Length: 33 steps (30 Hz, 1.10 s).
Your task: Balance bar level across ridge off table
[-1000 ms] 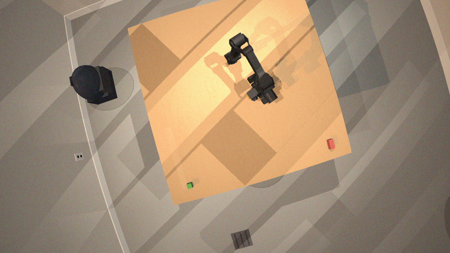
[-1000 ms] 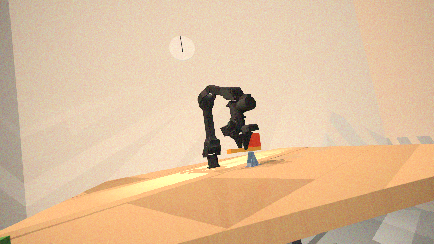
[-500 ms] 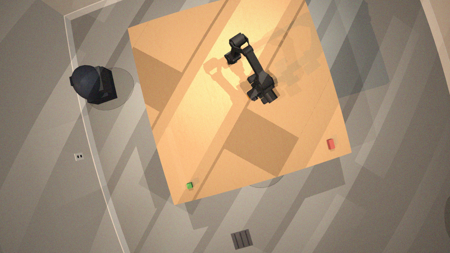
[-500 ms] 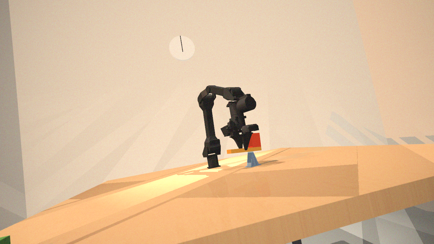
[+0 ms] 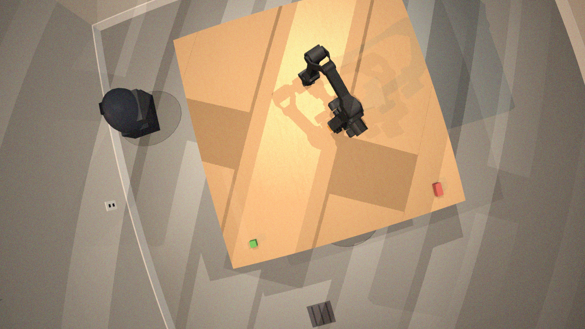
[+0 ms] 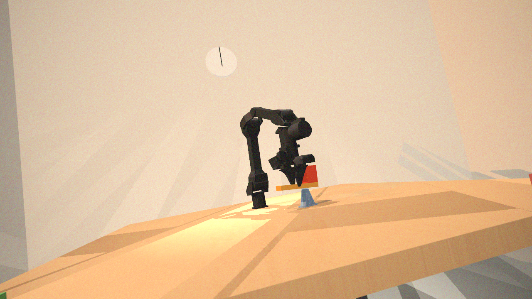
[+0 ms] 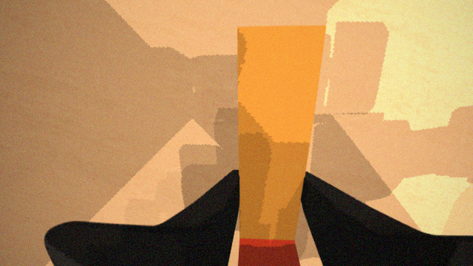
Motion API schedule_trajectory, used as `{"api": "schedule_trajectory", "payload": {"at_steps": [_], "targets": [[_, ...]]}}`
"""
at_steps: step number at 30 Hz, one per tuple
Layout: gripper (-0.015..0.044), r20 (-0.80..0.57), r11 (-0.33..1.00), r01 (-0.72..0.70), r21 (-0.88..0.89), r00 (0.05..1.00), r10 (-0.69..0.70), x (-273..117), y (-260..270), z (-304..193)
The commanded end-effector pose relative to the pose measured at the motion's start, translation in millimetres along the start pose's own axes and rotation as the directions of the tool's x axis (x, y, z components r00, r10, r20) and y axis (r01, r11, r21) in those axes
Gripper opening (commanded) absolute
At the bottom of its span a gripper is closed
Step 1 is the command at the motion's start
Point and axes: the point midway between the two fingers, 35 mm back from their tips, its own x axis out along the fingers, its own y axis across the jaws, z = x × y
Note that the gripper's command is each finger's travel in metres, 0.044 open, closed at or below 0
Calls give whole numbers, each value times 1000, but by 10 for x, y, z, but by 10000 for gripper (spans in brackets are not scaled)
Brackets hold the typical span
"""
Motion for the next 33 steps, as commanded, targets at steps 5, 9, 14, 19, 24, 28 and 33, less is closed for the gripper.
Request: {"api": "schedule_trajectory", "payload": {"at_steps": [5, 9, 14, 19, 24, 28, 33], "targets": [[0, 0, 1000, 1, -3, 1000, -1, 21, -1, -1], [0, 0, 1000, 1, -3, 1000, -1, 24, -1, -1], [0, 0, 1000, 1, -3, 1000, -1, 27, -1, 0], [0, 0, 1000, 1, -3, 1000, -1, 32, -2, 0], [0, 0, 1000, 1, -3, 1000, -1, 36, -2, 1], [0, 0, 1000, 1, -3, 1000, -1, 39, -2, 1], [0, 0, 1000, 1, -3, 1000, -1, 44, -2, 2]]}}
